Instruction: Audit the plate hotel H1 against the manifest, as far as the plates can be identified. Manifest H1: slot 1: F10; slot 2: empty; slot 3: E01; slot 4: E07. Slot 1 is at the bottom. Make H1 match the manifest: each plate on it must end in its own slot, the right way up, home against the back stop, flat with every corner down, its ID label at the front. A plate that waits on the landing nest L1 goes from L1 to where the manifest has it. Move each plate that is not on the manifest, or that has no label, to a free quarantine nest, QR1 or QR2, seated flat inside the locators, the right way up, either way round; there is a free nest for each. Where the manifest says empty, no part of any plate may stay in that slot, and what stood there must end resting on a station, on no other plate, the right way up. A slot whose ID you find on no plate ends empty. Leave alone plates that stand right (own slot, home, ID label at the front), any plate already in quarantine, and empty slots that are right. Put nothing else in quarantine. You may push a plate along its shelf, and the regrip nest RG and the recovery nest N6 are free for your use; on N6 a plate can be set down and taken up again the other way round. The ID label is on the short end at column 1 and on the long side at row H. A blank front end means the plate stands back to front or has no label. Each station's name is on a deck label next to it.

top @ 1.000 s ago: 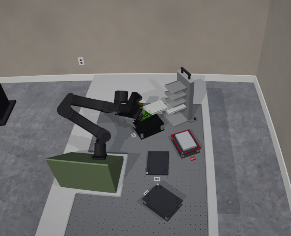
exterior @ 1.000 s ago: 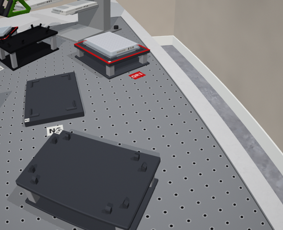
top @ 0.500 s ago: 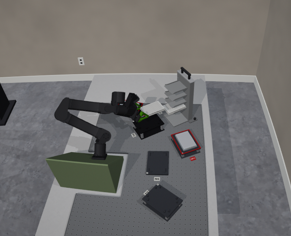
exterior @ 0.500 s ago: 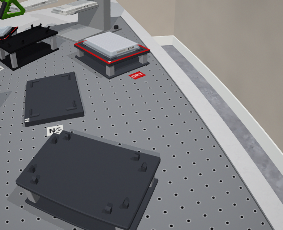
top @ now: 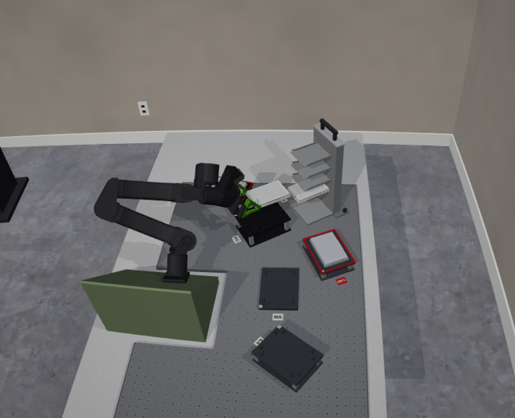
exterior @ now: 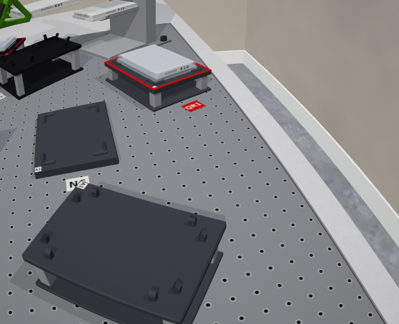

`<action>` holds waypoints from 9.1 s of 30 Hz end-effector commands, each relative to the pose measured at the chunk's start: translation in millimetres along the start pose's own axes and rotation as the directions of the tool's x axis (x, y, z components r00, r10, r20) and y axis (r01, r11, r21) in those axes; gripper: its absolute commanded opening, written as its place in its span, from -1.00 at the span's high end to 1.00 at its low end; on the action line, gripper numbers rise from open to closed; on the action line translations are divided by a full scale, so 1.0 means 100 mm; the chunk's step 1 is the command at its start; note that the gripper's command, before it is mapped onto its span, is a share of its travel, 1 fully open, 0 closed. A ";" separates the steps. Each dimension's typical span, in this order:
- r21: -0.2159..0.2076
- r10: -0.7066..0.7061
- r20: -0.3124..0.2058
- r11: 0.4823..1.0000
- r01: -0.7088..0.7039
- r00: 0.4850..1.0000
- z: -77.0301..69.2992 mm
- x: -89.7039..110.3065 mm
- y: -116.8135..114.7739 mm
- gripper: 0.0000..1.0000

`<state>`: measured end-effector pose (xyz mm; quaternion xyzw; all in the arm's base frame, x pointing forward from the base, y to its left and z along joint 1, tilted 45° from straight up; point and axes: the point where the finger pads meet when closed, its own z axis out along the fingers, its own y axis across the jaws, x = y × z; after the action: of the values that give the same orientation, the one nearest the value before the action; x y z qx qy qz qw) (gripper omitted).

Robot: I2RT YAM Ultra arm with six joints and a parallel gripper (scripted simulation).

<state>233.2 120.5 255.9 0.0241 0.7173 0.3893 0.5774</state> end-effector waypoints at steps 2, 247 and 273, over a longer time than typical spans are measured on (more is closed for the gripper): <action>-0.008 -0.007 0.028 1.000 0.007 1.000 -0.04 -0.12 0.05 -0.72; -0.006 -0.009 0.028 1.000 0.009 1.000 0.33 -1.03 0.05 -0.72; -0.007 -0.009 0.028 1.000 0.009 1.000 0.47 -1.09 0.05 -0.72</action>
<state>305.1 100.9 334.1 0.0210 0.7175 0.3953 0.5731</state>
